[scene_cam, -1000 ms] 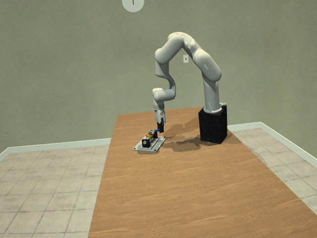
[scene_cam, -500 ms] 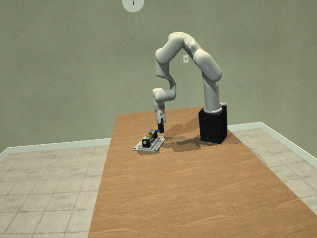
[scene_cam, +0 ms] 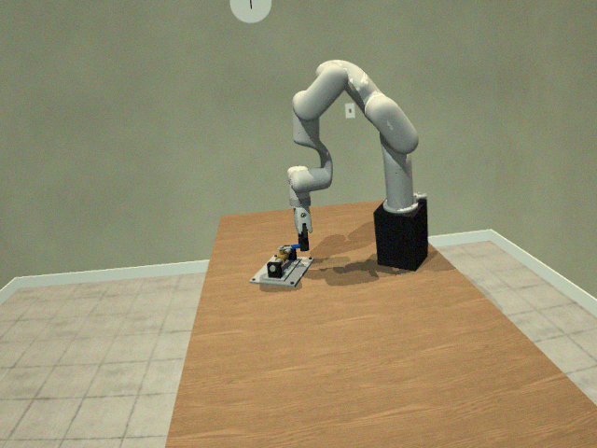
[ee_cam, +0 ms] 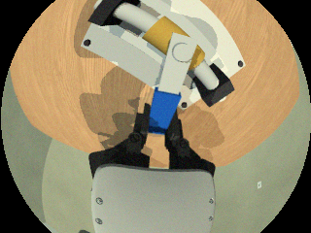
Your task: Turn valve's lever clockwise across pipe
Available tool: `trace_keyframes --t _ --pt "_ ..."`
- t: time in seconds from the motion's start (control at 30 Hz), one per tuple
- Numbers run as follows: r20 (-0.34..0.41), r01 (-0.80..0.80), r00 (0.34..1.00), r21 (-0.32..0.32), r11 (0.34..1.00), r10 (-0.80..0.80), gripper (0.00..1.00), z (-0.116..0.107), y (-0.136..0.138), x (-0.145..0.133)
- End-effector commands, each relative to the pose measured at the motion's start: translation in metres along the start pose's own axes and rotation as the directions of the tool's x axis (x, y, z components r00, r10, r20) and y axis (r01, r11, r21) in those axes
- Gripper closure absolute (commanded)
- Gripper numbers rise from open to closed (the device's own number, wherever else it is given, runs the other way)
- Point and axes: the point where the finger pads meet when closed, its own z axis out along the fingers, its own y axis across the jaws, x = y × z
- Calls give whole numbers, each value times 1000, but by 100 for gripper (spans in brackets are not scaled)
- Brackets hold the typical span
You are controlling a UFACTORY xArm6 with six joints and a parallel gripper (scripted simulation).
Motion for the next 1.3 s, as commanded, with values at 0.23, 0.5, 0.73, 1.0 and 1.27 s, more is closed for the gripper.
trace_keyframes --t 0.23,0.5,0.73,1.0,1.27 --pt "-3 -58 998 0 998 58 100 -1 -5 2" --pt "-3 -108 994 0 994 108 100 -1 -9 2" --pt "-3 -152 988 0 988 152 100 -1 -12 2" --pt "-3 -202 979 1 979 202 100 -1 -17 3" --pt "-3 -247 969 1 969 247 100 -1 -20 4"
